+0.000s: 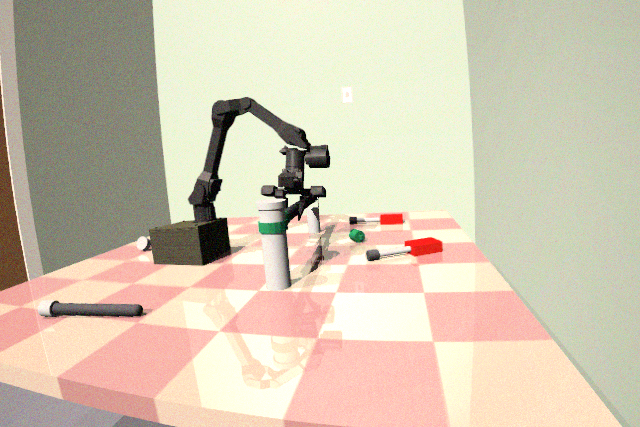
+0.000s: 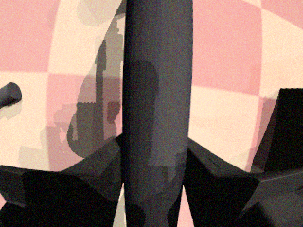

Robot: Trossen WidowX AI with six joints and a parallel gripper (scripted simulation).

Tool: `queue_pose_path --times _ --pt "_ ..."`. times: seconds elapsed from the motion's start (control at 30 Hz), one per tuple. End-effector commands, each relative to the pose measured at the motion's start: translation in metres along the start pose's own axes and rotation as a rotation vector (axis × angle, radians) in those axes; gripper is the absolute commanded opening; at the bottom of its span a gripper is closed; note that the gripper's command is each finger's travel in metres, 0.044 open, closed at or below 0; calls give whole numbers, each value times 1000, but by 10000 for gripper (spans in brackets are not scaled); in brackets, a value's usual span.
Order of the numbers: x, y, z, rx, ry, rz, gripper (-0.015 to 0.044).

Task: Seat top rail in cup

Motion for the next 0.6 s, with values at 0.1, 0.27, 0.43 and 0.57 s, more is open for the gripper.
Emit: queue_pose_path --times 0.1,0.27,0.43,0.57 --pt "2 -9 4 -16 -10 -5 0" --pt "2 -11 4 -17 -10 -5 0" --pt "-1 -5 0 0 1 0 0" --pt "-1 -5 0 0 1 0 0"
Point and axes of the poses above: the point midway between the two fingers, 35 mm back from their tips, its own z axis back along the fingers, its own x axis across the jaws, y = z × x, the point moved 4 cm from there along z, back along the fingers, and after that the axes turned 8 degrees about z, right-handed, at the moved point
